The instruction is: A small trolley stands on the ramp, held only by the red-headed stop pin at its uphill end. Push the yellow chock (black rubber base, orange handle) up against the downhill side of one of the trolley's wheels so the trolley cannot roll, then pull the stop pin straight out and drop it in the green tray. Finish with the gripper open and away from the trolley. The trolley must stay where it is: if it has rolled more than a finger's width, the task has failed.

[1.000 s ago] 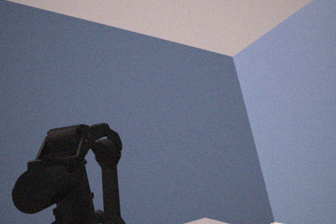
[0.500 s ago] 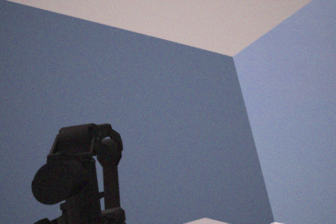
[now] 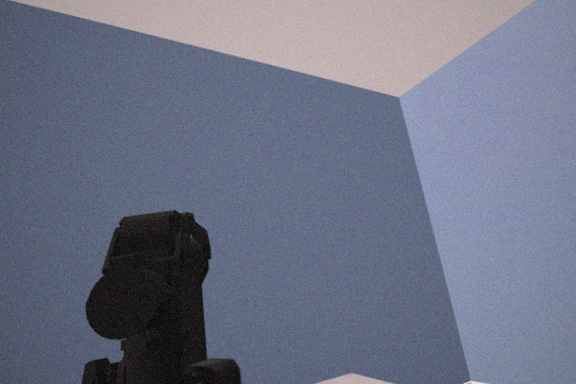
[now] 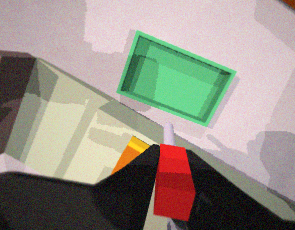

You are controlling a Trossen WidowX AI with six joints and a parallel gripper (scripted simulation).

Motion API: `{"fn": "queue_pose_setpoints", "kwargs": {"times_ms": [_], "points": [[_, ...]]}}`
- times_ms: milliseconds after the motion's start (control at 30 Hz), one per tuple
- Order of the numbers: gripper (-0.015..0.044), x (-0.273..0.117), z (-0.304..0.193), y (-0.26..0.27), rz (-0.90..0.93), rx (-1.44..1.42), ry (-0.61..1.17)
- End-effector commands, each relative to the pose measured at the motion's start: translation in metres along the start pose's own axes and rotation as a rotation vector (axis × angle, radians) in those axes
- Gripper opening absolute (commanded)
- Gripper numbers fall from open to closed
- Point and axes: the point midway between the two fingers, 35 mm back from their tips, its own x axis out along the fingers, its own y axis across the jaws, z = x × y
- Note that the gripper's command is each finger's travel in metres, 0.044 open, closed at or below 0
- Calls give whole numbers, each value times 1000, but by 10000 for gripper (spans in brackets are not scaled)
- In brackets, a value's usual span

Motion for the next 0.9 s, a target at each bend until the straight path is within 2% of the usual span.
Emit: {"fn": "queue_pose_setpoints", "kwargs": {"times_ms": [0, 167, 867], "points": [[0, -1, 0, -1, 31, 127, -4], [0, -2, -1, -1, 51, 230, -7], [0, 19, 26, -11, 50, 230, -11]]}}
